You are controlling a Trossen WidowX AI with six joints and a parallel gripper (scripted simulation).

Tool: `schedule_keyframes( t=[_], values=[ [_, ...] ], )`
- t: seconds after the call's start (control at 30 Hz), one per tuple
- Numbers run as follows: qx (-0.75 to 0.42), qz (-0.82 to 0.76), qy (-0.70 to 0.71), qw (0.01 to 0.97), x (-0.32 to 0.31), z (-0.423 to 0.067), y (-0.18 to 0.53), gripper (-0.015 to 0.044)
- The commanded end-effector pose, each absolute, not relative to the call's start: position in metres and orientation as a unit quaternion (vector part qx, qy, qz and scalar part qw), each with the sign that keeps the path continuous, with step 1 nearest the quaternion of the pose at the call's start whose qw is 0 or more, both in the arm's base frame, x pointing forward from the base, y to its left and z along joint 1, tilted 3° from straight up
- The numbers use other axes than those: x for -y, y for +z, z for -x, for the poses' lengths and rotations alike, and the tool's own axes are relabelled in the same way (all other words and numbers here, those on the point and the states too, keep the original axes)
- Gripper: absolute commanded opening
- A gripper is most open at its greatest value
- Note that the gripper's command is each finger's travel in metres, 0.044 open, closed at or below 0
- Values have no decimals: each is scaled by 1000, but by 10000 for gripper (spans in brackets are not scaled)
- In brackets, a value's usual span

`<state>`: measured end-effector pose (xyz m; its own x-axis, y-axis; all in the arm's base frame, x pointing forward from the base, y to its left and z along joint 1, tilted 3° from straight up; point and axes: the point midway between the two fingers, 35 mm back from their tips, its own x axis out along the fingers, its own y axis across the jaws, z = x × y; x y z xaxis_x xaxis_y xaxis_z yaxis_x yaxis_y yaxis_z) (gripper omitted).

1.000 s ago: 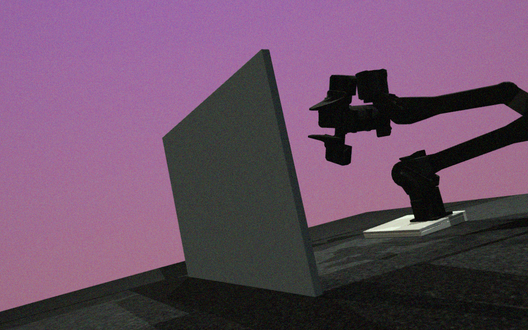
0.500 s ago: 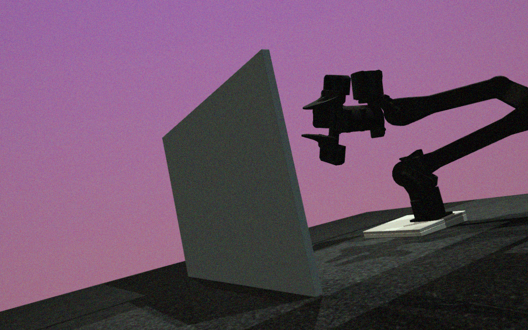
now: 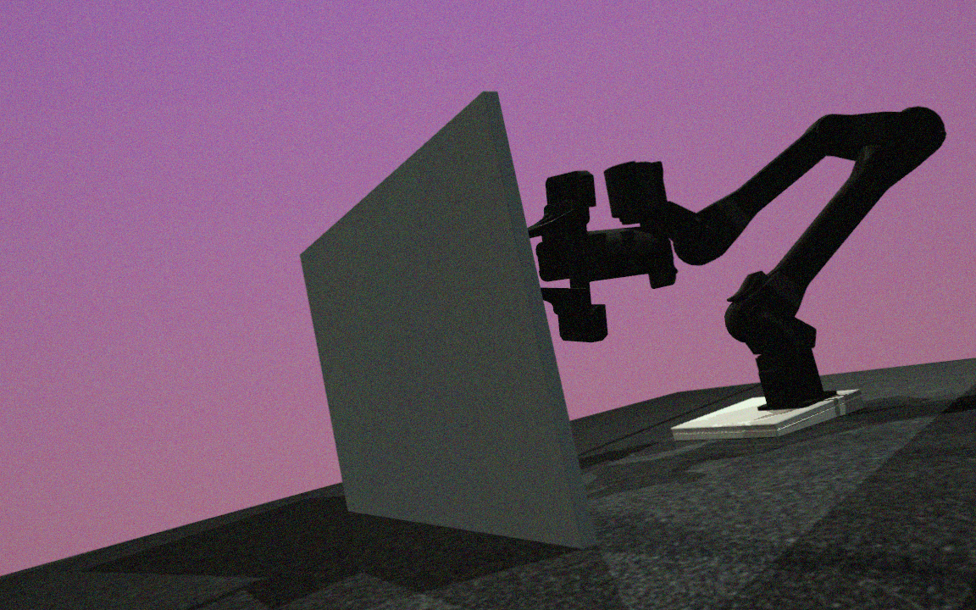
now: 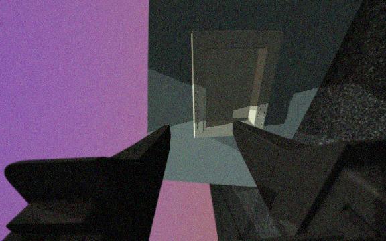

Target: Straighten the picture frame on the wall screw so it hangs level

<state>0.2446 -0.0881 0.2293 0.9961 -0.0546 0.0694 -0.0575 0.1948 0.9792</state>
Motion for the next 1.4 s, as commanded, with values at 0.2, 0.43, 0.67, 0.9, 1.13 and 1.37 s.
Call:
schedule_keyframes(
  t=[0.2,0.43,0.67,0.9,1.13,1.37],
  values=[
    [42,-642,-3,765,94,-246,224,260],
    [43,-642,-3,765,98,-263,228,260],
    [45,-642,-1,765,100,-320,230,260],
    [45,-642,-1,765,99,-326,230,260],
    [45,-642,-1,765,99,-326,230,260],
    [45,-642,-1,765,99,-326,230,260]
  ],
)
